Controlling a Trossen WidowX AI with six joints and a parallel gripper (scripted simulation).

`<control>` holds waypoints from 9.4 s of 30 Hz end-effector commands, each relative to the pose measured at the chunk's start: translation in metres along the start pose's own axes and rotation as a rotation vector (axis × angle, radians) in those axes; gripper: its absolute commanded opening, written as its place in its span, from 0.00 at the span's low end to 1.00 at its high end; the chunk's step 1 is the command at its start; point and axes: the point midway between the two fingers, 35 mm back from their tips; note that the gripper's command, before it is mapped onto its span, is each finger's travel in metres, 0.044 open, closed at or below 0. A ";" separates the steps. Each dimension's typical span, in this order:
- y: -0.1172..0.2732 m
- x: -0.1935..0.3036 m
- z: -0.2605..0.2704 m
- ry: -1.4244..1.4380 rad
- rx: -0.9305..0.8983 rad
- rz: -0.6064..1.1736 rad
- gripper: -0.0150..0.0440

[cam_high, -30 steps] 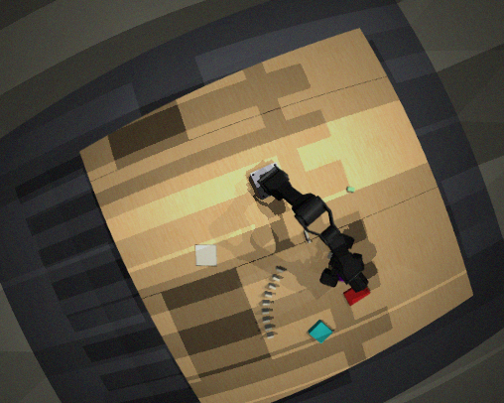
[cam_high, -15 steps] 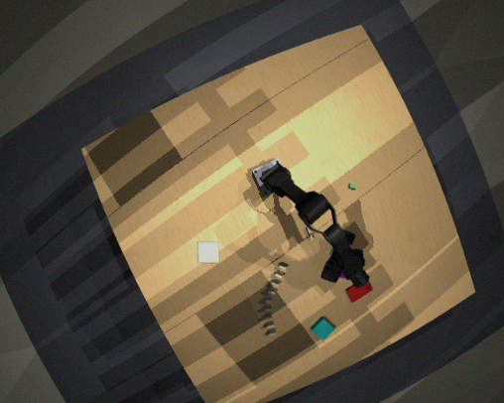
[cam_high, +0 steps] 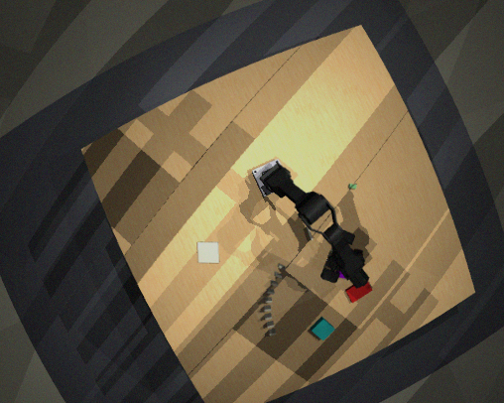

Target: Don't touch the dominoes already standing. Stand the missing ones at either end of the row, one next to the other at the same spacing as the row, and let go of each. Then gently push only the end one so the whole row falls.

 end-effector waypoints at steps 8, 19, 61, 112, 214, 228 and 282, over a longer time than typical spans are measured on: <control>0.098 -0.005 -0.004 0.000 -0.002 -0.001 0.44; 0.134 0.022 -0.014 -0.216 0.001 0.001 0.44; 0.044 0.170 -0.060 -1.602 0.011 0.008 0.44; 0.133 0.172 -0.053 -1.597 0.009 0.006 1.00; 0.133 0.046 0.091 -1.059 -0.009 0.007 0.29; 0.117 0.027 0.091 -1.044 0.047 -0.069 0.29; 0.067 -0.058 0.100 -0.610 0.753 -0.924 0.29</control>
Point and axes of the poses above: the point midway between the two fingers, 35 mm back from their tips, its own y axis back along the fingers, its own z axis across the jaws, x = y × z, and after that the axes turned 9 degrees about y, right-handed
